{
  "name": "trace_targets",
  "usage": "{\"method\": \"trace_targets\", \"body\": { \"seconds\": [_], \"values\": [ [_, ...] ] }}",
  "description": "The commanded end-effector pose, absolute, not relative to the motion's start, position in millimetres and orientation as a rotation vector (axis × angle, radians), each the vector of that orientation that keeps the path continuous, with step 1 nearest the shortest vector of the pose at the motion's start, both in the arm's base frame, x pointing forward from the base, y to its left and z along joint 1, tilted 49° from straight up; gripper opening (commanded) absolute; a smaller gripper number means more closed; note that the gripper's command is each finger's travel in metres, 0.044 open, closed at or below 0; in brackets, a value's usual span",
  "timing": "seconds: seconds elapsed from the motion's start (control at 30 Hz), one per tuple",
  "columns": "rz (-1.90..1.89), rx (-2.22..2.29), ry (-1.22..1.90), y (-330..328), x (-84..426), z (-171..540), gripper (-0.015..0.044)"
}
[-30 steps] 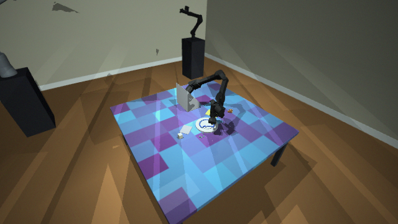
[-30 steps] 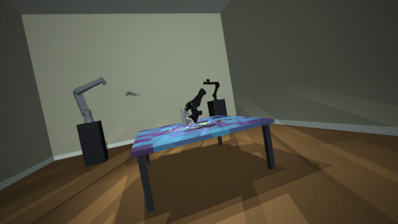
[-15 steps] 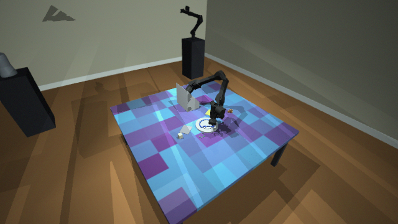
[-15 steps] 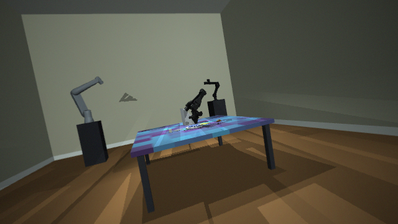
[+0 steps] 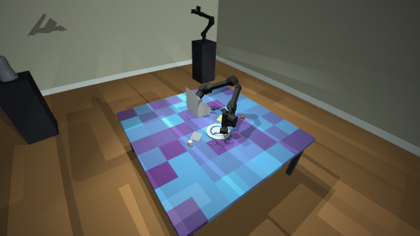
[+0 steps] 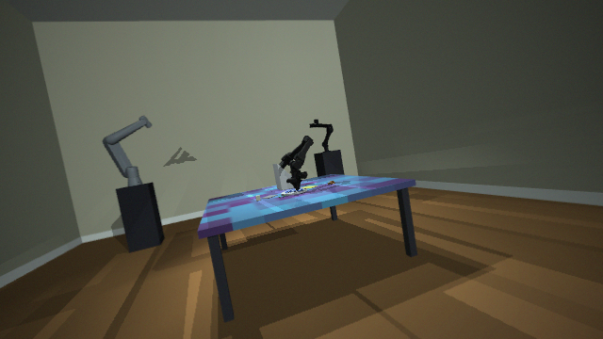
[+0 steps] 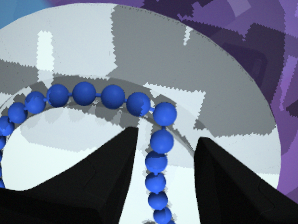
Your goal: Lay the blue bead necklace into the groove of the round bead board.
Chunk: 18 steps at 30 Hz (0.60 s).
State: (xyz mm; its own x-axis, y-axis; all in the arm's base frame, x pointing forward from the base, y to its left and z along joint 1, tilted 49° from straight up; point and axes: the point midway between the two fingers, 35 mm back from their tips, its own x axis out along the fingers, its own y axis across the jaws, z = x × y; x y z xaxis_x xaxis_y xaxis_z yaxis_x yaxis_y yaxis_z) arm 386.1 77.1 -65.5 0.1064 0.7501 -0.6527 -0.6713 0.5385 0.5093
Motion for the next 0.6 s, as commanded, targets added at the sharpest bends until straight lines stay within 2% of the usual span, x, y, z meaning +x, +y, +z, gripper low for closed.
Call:
{"method": "trace_targets", "body": {
  "seconds": [0.0, 0.1, 0.27, 0.57],
  "values": [
    [1.052, 0.104, 1.03, 81.8, 384.4, -69.7, 0.012],
    [1.052, 0.104, 1.03, 81.8, 384.4, -69.7, 0.012],
    [1.05, 0.095, 1.027, 79.6, 385.1, -68.1, 0.0],
    [1.05, 0.095, 1.027, 79.6, 385.1, -68.1, 0.0]
  ]
}}
